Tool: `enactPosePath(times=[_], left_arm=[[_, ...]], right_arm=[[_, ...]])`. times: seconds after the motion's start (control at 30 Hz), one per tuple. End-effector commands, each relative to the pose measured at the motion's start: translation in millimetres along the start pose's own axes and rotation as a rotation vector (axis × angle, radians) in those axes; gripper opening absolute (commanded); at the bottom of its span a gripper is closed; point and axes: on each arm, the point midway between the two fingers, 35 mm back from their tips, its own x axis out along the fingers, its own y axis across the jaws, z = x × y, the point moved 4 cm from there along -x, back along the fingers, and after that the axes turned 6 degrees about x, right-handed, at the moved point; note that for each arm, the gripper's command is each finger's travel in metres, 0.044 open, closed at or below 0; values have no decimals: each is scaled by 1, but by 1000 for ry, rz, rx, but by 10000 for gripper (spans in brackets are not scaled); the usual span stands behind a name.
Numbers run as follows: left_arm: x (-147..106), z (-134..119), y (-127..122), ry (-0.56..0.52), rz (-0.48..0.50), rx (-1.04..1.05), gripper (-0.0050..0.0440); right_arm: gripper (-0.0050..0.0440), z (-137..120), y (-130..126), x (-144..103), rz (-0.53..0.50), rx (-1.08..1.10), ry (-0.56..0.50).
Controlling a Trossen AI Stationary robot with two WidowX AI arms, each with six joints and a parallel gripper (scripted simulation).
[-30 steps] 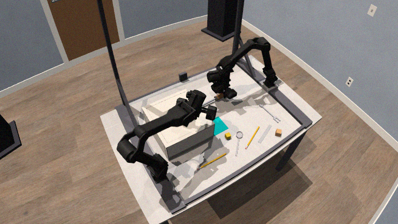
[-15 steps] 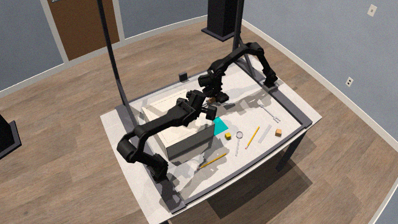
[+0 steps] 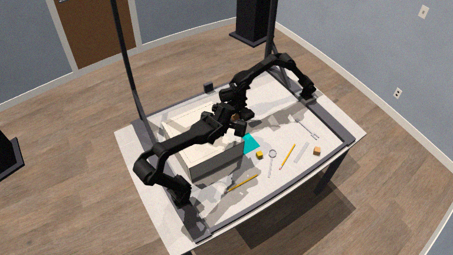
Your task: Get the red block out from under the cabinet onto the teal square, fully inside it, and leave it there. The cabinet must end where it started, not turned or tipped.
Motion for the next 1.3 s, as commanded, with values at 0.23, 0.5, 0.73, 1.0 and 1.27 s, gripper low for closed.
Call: enactPosePath(times=[0.23, 0.5, 0.73, 1.0, 1.27], left_arm=[[-7, 11, -1, -34, 1, 1, 110], [-5, 11, -2, -34, 1, 1, 110], [-7, 11, 0, -36, 1, 2, 110], [-16, 9, 14, -54, 0, 2, 110], [-15, 7, 34, -54, 2, 2, 110]], right_arm=[[440, 7, 1, -5, -2, -11, -24], [440, 7, 1, -5, -2, -11, -24], [440, 3, 2, -5, -8, -3, -18], [440, -7, 2, -17, -85, 42, -18], [440, -17, 1, -28, -156, 85, -23]])
